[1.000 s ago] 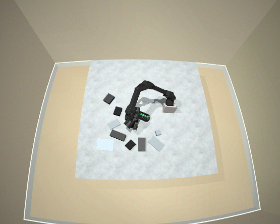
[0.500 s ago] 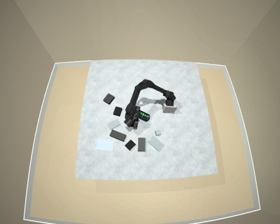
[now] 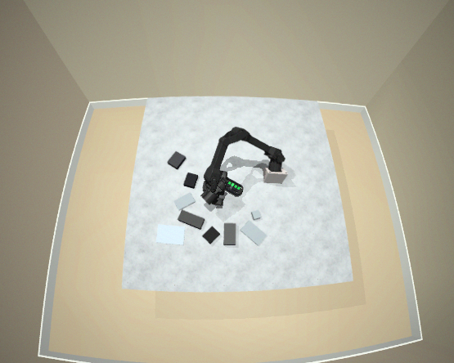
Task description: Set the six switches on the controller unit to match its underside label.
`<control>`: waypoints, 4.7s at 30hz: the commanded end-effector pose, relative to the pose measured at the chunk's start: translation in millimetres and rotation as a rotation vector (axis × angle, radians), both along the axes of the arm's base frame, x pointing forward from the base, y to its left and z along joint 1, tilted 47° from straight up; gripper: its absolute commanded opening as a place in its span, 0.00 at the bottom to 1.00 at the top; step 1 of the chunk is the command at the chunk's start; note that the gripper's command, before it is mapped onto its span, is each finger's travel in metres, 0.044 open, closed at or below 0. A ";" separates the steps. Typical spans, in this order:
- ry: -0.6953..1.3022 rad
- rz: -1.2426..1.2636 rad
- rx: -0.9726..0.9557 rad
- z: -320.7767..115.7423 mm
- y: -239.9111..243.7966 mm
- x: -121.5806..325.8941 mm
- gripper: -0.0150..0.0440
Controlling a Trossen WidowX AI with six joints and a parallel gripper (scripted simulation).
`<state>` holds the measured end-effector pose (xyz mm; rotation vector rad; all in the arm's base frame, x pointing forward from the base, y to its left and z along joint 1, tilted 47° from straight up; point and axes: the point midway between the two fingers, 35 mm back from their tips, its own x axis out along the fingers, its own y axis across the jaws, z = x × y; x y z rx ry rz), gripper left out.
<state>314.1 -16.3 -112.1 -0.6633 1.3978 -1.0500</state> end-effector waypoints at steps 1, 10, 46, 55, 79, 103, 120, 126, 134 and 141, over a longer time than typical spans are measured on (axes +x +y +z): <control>0.027 -0.014 -0.011 2.5 -10.3 -6.6 0.25; 0.027 -0.014 -0.011 5.7 -13.2 -7.9 0.25; 0.494 0.296 0.186 21.1 68.7 -6.6 0.25; 0.959 0.706 0.337 48.1 56.8 -37.7 0.25; 1.923 1.826 0.228 69.7 17.0 -137.9 0.25; 1.922 1.828 0.228 56.0 4.2 -138.0 0.25; 1.925 1.824 0.228 38.3 -16.0 -141.7 0.25; 1.927 1.822 0.227 33.6 -22.2 -143.8 0.25; 1.927 1.822 0.227 32.5 -21.6 -142.7 0.25; 1.927 1.822 0.227 30.9 -20.3 -140.9 0.25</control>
